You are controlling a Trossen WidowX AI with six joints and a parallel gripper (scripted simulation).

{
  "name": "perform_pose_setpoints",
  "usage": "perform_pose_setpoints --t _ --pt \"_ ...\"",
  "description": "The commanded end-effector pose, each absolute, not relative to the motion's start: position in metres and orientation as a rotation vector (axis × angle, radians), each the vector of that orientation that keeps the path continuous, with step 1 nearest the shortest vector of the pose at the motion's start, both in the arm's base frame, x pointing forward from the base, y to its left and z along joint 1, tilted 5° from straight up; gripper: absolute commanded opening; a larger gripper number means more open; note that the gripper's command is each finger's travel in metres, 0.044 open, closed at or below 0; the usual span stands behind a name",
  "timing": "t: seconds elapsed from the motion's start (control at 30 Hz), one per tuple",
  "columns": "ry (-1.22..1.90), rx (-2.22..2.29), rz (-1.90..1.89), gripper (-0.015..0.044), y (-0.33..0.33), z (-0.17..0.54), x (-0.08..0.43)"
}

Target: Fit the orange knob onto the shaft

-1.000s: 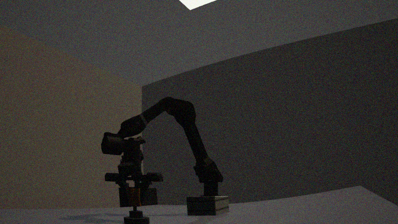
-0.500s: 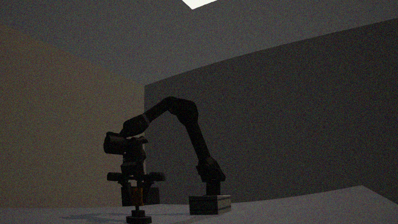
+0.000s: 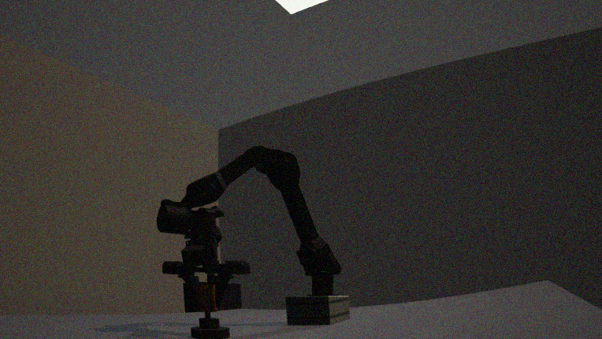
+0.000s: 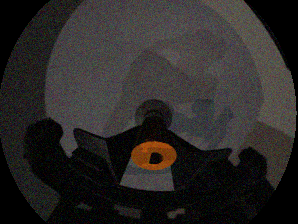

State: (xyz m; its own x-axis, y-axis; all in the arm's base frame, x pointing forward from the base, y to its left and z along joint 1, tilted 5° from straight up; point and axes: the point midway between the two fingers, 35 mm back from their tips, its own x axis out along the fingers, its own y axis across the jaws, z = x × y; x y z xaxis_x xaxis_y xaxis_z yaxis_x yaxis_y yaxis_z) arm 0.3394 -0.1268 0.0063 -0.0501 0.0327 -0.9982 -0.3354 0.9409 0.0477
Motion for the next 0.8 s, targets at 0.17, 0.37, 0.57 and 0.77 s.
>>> perform_pose_setpoints --t 0.17,0.37,0.57,0.77 --pt "1.592 -0.272 0.333 0.0 -0.1273 0.0059 0.3397" --pt "1.594 -0.256 0.317 0.0 -0.1277 0.014 0.3404" --pt "1.588 -0.296 0.359 0.0 -0.1273 0.0101 0.3393" --pt "1.588 -0.297 0.359 0.0 -0.1271 0.008 0.339"
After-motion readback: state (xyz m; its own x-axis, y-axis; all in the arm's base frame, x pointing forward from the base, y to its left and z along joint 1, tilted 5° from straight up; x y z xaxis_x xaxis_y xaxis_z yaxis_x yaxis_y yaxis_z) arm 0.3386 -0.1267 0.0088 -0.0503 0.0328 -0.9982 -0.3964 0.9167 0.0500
